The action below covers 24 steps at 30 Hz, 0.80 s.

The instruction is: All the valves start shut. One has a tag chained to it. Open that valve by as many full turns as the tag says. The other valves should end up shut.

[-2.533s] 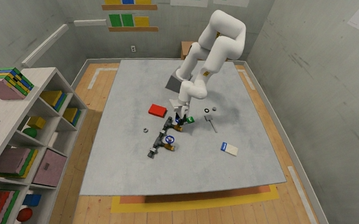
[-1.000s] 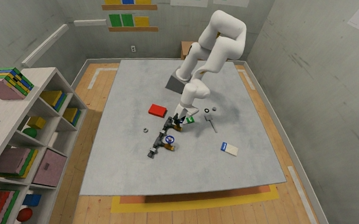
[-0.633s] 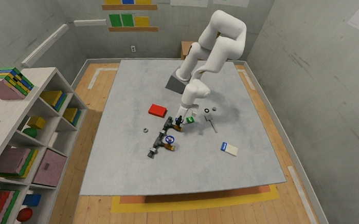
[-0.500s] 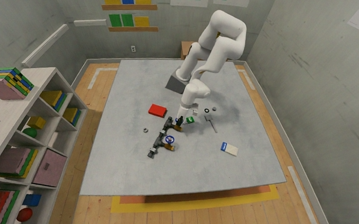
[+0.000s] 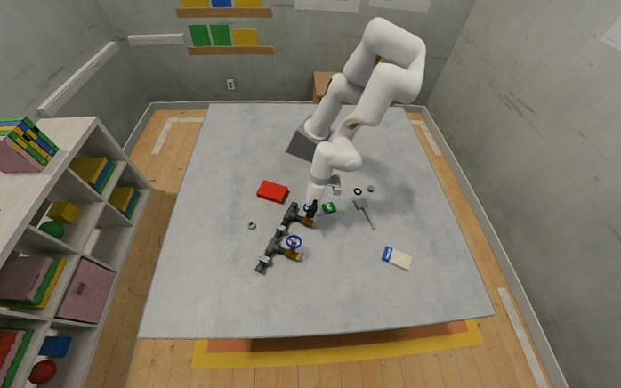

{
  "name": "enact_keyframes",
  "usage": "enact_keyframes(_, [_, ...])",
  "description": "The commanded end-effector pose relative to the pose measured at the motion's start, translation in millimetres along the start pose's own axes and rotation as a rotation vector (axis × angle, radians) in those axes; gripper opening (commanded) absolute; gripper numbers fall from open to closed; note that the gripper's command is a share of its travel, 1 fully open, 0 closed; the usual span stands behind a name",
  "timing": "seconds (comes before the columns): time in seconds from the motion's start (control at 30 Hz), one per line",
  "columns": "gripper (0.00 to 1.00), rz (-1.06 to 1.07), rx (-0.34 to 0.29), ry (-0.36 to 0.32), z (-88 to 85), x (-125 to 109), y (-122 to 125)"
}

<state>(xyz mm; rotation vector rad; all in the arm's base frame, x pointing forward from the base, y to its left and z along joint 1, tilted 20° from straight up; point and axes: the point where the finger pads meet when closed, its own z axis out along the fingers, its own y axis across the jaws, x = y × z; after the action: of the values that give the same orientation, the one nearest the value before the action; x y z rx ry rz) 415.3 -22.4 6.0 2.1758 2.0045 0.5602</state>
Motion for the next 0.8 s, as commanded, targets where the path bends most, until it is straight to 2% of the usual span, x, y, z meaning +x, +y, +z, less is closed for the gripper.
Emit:
enact_keyframes(0.0, [0.0,-0.01,-0.08,0.023,-0.5,-0.2,1.1])
enact_keyframes(0.6, [0.0,-0.01,-0.08,0.023,-0.5,-0.2,1.1])
enact_keyframes(0.63, [1.0,-0.01,-0.08,0.023,-0.5,-0.2,1.1])
enact_keyframes(0.77, [1.0,-0.01,-0.08,0.023,-0.5,-0.2,1.1])
